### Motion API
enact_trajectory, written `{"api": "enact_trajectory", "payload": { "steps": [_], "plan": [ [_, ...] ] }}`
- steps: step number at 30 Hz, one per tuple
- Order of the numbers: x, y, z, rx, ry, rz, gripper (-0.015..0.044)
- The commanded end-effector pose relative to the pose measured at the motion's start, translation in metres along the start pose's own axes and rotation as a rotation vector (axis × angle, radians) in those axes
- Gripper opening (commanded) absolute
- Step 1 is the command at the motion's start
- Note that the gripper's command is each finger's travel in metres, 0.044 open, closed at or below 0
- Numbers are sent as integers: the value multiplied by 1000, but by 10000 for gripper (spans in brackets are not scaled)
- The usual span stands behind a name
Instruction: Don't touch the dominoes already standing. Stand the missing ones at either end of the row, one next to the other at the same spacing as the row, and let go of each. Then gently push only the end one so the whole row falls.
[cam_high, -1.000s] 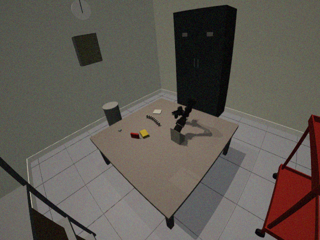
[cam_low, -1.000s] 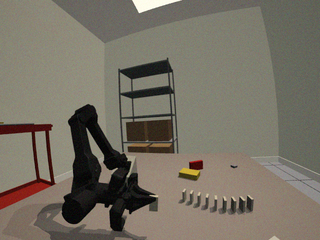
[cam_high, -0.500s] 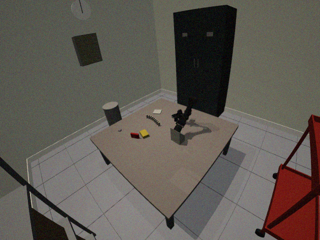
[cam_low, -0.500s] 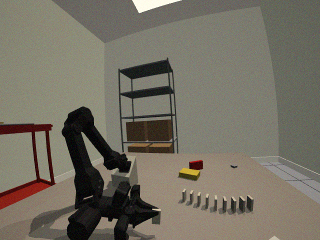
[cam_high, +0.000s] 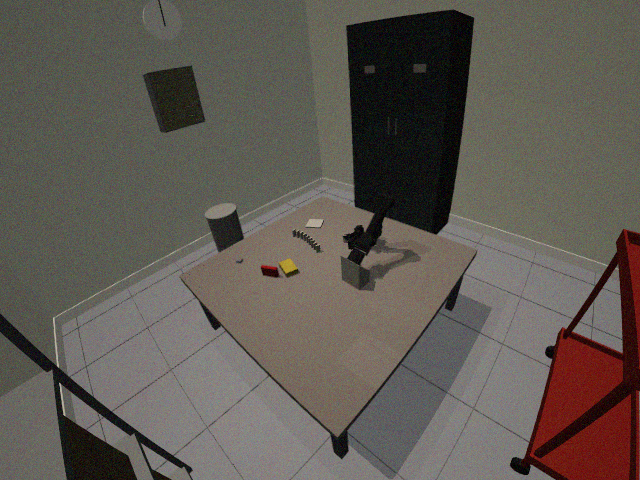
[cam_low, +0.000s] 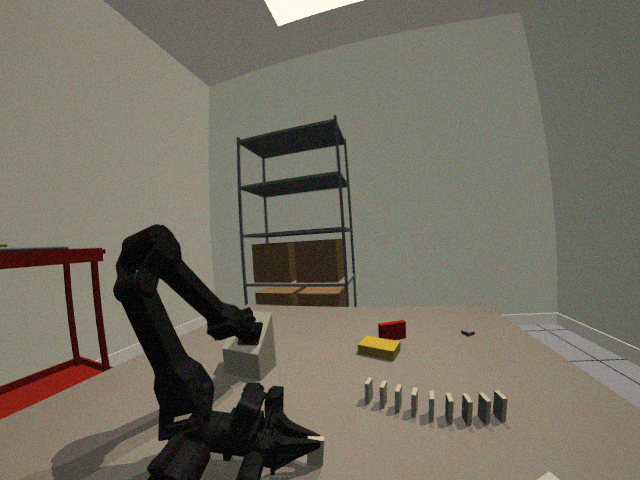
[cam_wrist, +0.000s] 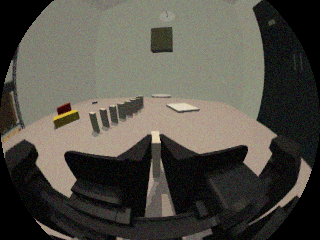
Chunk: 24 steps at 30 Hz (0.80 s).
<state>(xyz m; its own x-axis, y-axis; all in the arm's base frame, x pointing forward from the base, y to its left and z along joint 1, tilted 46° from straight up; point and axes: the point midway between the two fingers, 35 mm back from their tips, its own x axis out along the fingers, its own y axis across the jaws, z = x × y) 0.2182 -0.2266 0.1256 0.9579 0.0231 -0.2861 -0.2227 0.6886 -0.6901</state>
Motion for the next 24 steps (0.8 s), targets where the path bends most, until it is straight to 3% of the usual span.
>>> {"api": "enact_trajectory", "payload": {
  "steps": [1, 7, 22, 24],
  "plan": [
    [0, -1, 0, -10, -8, -2, 22],
    [0, -1, 0, -10, -8, -2, 22],
    [0, -1, 0, -10, -8, -2, 416],
    [0, -1, 7, -9, -7, -1, 440]
  ]
}}
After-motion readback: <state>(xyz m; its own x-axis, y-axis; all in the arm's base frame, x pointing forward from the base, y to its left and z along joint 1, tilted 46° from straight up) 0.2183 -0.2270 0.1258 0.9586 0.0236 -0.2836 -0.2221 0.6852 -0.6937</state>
